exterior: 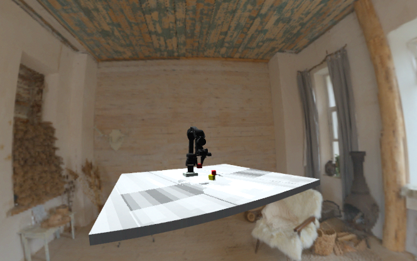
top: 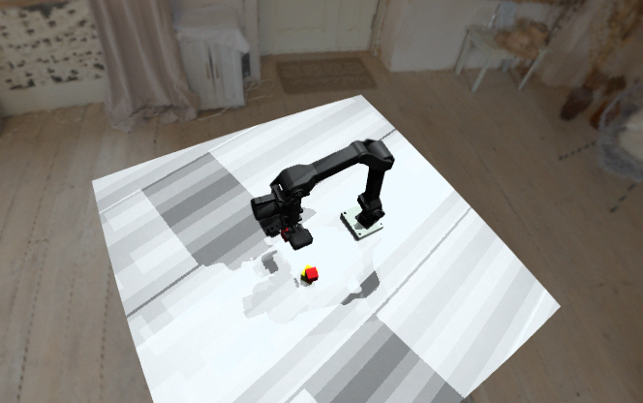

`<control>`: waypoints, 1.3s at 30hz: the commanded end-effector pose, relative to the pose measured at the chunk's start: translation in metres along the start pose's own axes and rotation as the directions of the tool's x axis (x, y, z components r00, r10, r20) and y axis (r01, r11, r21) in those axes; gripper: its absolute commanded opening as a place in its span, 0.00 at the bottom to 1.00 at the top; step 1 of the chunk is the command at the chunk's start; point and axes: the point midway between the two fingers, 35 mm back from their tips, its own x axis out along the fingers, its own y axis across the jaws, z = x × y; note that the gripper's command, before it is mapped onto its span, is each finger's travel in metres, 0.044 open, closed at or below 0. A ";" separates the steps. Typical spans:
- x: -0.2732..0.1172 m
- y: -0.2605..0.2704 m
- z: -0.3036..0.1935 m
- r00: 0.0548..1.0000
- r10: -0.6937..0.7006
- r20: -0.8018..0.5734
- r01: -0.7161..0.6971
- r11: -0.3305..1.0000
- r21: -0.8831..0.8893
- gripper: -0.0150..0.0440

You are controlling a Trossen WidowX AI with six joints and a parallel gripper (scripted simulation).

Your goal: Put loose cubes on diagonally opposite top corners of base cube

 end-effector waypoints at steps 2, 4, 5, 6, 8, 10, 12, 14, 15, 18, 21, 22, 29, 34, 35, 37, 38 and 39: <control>-0.001 0.013 -0.003 1.000 -0.002 0.005 0.003 0.985 -0.172 0.43; -0.001 0.018 -0.004 1.000 -0.001 0.005 0.002 0.970 -0.245 0.43; 0.000 0.021 -0.004 1.000 0.000 0.005 0.002 0.960 -0.281 0.43; 0.000 0.023 -0.005 1.000 0.000 0.005 0.001 0.949 -0.317 0.43; 0.000 0.029 -0.006 1.000 0.002 0.004 0.000 0.922 -0.387 0.43; 0.000 0.034 -0.007 1.000 0.003 0.004 -0.001 0.891 -0.455 0.43; 0.000 0.039 -0.009 1.000 0.005 0.004 -0.002 0.854 -0.520 0.43; 0.000 0.044 -0.010 1.000 0.006 0.003 -0.003 0.813 -0.582 0.43; 0.001 0.047 -0.011 1.000 0.007 0.003 -0.004 0.791 -0.612 0.43; 0.001 0.054 -0.013 1.000 0.010 0.002 -0.006 0.718 -0.696 0.43; 0.001 0.062 -0.016 1.000 0.013 0.000 -0.008 0.636 -0.772 0.43; 0.001 0.064 -0.016 1.000 0.014 0.000 -0.009 0.607 -0.795 0.43; 0.002 0.081 -0.023 1.000 0.020 -0.005 -0.012 0.382 -0.924 0.43; 0.003 0.091 -0.027 1.000 0.024 -0.008 -0.013 0.230 -0.973 0.43; 0.003 0.091 -0.028 1.000 0.024 -0.008 -0.013 0.224 -0.975 0.43; 0.003 0.091 -0.028 1.000 0.024 -0.008 -0.013 0.224 -0.975 0.43; 0.003 0.091 -0.028 1.000 0.024 -0.008 -0.013 0.224 -0.975 0.43; 0.003 0.091 -0.028 1.000 0.024 -0.008 -0.013 0.223 -0.975 0.43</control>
